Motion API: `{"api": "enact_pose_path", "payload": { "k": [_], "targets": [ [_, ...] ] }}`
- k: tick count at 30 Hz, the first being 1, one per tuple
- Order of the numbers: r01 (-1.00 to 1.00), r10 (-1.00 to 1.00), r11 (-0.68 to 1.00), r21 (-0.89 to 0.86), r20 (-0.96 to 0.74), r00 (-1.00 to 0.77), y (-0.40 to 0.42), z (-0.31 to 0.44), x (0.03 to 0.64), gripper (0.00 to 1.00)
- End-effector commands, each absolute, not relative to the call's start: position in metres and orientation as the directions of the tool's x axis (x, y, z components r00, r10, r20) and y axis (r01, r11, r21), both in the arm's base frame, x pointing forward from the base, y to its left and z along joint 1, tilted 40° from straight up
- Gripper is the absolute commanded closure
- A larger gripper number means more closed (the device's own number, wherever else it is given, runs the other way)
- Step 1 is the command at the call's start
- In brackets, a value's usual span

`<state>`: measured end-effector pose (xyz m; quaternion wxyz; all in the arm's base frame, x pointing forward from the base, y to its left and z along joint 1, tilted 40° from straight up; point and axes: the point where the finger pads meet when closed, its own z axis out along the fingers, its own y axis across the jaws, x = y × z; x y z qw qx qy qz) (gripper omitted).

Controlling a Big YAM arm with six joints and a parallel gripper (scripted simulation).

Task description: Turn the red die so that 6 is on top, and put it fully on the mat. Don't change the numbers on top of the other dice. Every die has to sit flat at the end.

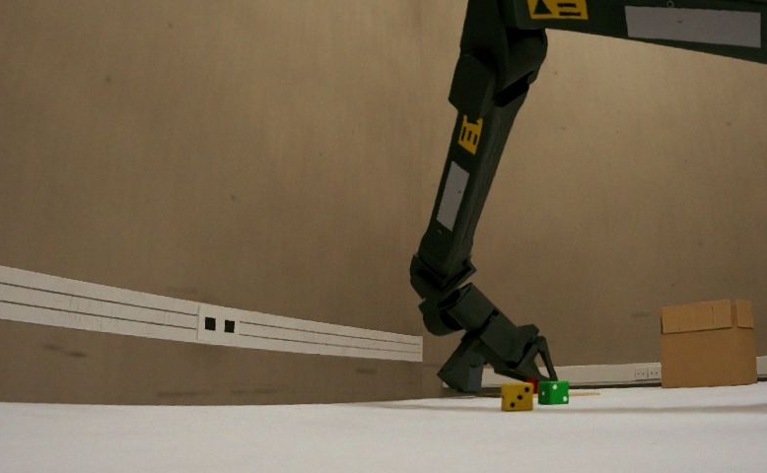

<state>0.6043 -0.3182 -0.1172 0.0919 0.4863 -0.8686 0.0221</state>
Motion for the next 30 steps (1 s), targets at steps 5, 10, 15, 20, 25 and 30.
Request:
{"api": "enact_pose_path", "payload": {
  "k": [5, 10, 15, 20, 25, 30],
  "targets": [
    [-0.850, -0.836, 0.527, -0.015, 0.173, -0.521, -0.315, -0.070, 0.632, 0.61],
    [-0.841, -0.827, 0.541, -0.016, 0.173, -0.535, -0.324, -0.058, 0.628, 0.61],
    [-0.851, -0.837, 0.525, -0.016, 0.172, -0.520, -0.310, -0.040, 0.635, 0.61],
    [-0.842, -0.829, 0.540, 0.007, 0.176, -0.530, -0.318, -0.049, 0.627, 0.61],
    [-0.839, -0.828, 0.543, 0.026, 0.178, -0.531, -0.319, -0.059, 0.620, 0.61],
    [-0.828, -0.815, 0.561, -0.003, 0.175, -0.553, -0.338, -0.033, 0.615, 0.61]
  ]
}}
